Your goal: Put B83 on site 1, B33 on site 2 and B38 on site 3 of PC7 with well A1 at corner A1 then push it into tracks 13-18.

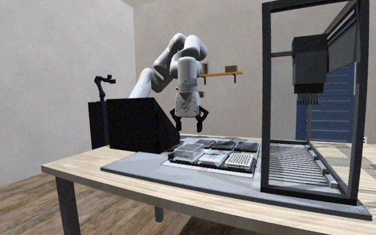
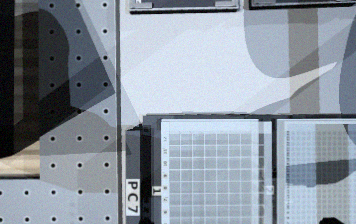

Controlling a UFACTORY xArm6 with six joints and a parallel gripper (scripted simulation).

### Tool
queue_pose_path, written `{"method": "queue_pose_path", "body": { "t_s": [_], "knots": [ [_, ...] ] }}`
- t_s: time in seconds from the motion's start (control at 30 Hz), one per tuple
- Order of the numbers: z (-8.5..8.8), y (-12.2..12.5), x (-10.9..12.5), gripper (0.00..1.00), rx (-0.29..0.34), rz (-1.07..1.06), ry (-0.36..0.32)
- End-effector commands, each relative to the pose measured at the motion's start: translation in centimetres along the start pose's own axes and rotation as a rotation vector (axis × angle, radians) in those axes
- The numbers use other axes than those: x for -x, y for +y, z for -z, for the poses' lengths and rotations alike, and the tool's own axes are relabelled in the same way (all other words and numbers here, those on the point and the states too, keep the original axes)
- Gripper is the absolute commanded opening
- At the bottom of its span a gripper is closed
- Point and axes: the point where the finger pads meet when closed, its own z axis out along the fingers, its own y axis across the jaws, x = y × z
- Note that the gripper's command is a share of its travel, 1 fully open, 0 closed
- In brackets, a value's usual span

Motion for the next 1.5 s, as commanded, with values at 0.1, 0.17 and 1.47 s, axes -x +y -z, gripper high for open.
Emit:
{"method": "queue_pose_path", "body": {
  "t_s": [0.1, 0.17, 1.47],
  "knots": [
    [1.4, 0.1, 0.0, 1.0, 0.003, 0.001, -0.002],
    [1.5, 0.1, 0.0, 1.0, 0.003, 0.001, -0.002],
    [3.9, 1.5, -1.3, 1.0, 0.003, 0.014, -0.002]
  ]
}}
